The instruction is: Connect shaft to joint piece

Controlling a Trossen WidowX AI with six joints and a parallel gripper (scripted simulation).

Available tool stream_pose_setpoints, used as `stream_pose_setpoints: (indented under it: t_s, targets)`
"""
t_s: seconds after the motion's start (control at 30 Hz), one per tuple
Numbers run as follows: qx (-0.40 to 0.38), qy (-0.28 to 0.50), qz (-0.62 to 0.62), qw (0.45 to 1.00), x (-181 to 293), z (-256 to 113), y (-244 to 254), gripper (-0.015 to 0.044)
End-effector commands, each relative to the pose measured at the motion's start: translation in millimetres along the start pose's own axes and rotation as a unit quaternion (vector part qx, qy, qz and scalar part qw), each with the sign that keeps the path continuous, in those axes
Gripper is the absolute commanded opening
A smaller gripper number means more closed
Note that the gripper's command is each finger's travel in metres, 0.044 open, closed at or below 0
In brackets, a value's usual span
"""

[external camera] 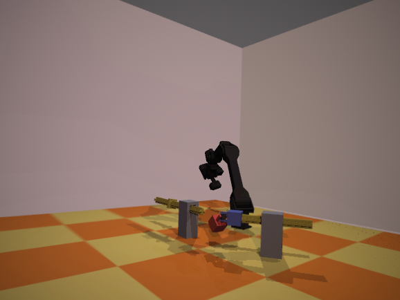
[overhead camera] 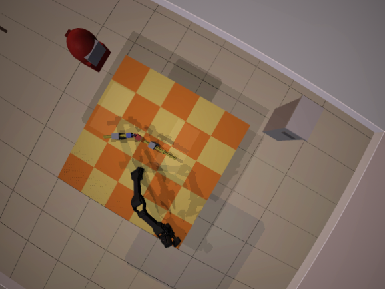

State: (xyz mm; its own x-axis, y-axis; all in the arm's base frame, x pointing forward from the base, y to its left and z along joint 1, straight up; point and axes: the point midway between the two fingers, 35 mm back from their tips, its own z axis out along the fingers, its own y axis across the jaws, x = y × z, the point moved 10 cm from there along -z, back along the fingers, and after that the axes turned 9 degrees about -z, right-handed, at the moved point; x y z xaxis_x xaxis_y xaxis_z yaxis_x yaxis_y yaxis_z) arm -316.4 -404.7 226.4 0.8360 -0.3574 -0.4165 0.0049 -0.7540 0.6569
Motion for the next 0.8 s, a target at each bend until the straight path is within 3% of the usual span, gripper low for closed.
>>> stream_pose_setpoints:
  t_s: [0.0,0.37,0.77]
  targets:
    - [0.0,-0.001,0.002,1.0,0,0,1,0.0426]
    - [0.016,-0.055,0.158,0.986,-4,-22,35,0.044]
    - [0.009,-0.124,0.341,0.932,-5,-52,68,0.044]
